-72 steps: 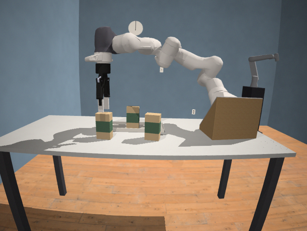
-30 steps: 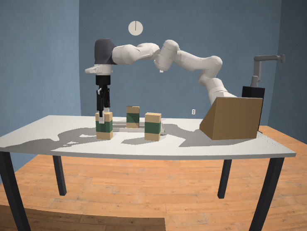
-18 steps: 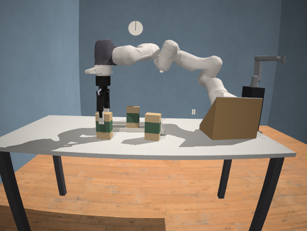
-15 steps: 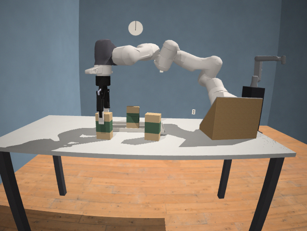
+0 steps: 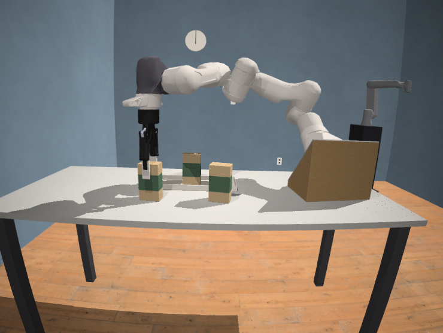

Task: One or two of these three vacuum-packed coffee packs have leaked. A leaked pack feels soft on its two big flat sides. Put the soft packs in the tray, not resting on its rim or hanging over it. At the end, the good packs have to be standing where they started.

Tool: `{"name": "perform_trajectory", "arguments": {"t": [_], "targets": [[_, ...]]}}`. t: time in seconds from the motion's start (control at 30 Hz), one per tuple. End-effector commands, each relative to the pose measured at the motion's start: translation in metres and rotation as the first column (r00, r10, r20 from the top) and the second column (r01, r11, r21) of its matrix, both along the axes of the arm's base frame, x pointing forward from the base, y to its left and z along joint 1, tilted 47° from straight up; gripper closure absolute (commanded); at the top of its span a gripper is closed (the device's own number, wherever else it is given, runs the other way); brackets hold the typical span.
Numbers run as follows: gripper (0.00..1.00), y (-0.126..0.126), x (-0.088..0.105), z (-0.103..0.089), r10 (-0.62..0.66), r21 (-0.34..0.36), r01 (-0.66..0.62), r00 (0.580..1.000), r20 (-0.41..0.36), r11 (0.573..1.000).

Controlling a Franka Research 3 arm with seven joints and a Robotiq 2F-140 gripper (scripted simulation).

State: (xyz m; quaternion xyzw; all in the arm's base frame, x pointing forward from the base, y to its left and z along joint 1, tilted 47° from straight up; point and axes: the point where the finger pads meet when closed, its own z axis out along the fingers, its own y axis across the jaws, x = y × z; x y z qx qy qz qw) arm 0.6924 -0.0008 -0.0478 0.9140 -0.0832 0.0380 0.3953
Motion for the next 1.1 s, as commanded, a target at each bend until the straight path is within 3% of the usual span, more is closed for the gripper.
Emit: {"name": "perform_trajectory", "arguments": {"t": [0.0,0.33,0.37,1.07], "targets": [[0.45,-0.0016,-0.0005,-0.0016,-0.003,-0.002,0.003,1.0,0.003,1.0],[0.45,-0.0016,-0.0005,-0.0016,-0.003,-0.002,0.003,1.0,0.003,1.0],[0.75,-0.0016,-0.0005,-0.0016,-0.003,-0.002,0.003,1.0,0.003,1.0],[0.75,-0.0016,-0.0005,-0.0016,-0.003,-0.002,0.003,1.0,0.003,1.0]]}}
